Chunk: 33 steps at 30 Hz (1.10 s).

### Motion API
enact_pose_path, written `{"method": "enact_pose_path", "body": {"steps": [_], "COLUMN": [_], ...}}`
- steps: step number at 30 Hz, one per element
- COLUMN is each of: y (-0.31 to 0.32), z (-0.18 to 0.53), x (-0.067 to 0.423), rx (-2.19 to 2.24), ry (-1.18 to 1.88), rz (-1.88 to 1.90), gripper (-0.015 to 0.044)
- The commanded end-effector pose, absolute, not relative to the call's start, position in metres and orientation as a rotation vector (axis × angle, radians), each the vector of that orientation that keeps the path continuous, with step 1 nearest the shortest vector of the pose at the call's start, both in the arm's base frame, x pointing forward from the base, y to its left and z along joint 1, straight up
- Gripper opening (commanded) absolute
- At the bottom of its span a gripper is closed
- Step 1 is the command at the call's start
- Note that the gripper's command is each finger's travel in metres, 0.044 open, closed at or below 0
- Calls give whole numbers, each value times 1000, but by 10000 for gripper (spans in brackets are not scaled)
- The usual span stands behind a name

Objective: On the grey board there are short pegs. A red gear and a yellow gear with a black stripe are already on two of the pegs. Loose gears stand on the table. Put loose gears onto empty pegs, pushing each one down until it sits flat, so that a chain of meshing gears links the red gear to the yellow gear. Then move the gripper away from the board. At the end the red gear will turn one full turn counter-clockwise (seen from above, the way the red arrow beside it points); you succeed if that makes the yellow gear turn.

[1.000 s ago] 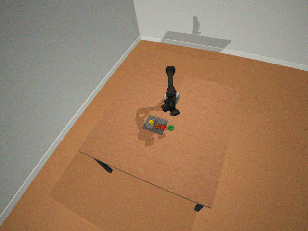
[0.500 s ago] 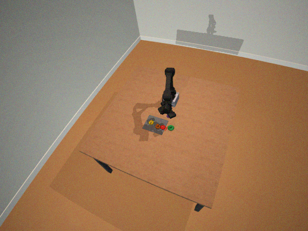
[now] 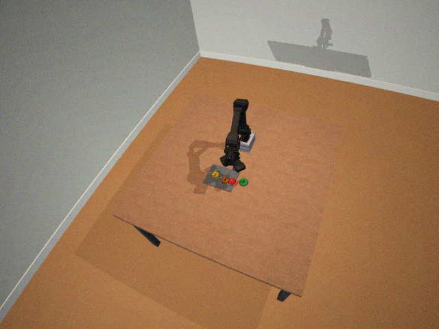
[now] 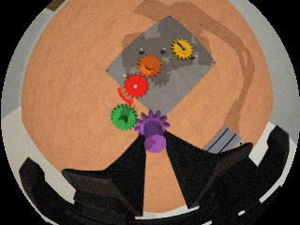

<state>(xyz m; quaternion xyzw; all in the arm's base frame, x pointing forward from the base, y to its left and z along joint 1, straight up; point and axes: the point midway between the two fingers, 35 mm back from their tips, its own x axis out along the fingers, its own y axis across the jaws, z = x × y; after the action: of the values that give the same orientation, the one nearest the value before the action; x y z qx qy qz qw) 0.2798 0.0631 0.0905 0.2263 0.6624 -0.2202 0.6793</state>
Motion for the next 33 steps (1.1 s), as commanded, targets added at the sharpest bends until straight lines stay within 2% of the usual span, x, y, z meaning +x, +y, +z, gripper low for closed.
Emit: {"method": "enact_pose_path", "body": {"steps": [1,33], "y": [56,-15], "z": [88,53], "x": [289,336], "rx": [507,506], "ry": [1481,1476], "rz": [-485,-489], "gripper": [0,0]}}
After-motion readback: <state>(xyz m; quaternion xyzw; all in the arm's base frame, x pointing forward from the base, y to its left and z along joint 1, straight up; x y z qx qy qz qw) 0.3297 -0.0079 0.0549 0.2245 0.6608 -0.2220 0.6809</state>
